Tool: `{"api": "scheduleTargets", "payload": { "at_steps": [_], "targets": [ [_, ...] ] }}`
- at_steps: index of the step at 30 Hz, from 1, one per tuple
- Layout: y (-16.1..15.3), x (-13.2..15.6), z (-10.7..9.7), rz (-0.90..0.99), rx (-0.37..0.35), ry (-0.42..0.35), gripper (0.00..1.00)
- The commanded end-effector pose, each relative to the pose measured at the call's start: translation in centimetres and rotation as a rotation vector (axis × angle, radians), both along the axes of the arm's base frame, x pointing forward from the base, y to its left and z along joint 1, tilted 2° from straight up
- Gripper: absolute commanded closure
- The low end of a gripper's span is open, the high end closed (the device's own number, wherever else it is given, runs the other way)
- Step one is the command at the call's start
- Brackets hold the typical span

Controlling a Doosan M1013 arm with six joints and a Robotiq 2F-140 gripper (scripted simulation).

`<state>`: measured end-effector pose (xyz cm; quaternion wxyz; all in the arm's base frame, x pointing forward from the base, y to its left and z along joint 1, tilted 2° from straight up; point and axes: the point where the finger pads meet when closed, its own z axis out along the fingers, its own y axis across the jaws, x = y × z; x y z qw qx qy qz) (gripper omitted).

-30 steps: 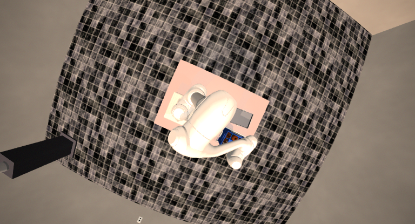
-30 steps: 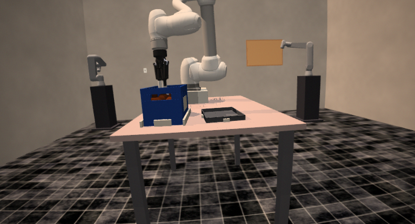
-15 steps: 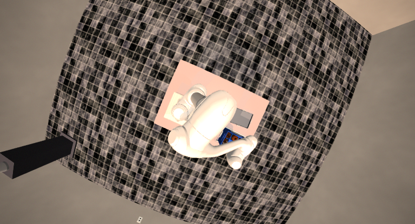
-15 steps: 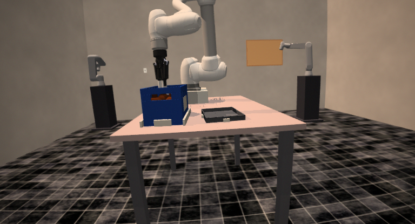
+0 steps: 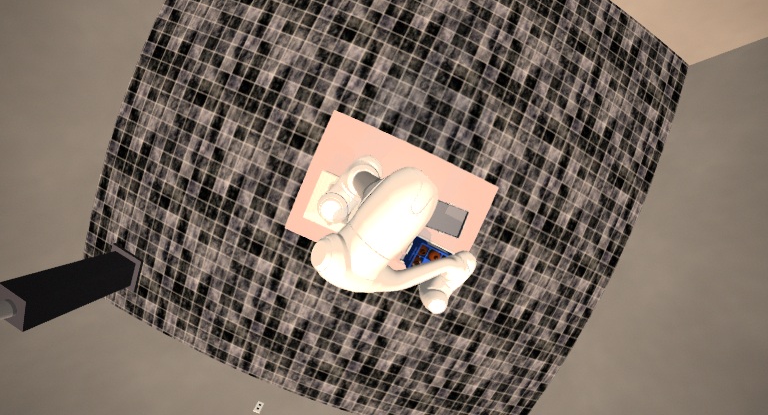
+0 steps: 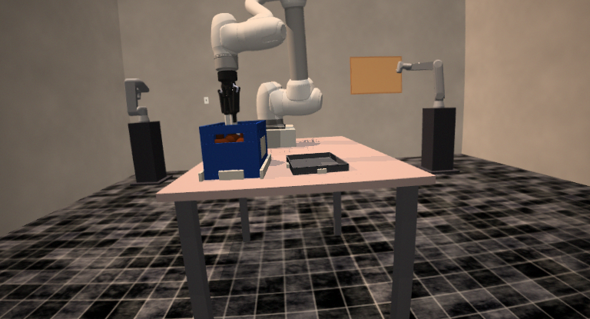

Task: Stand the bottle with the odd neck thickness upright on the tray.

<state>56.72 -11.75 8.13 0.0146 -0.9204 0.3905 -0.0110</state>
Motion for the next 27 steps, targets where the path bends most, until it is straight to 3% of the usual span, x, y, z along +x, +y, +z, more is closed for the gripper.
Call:
{"api": "scheduleTargets", "payload": {
  "at_steps": [1, 27],
  "targets": [
    [0.00, -0.01, -0.01, 0.000, 0.000, 0.000, 1.00],
    [-0.02, -0.02, 0.37, 0.000, 0.000, 0.000, 1.00]
  ]
}}
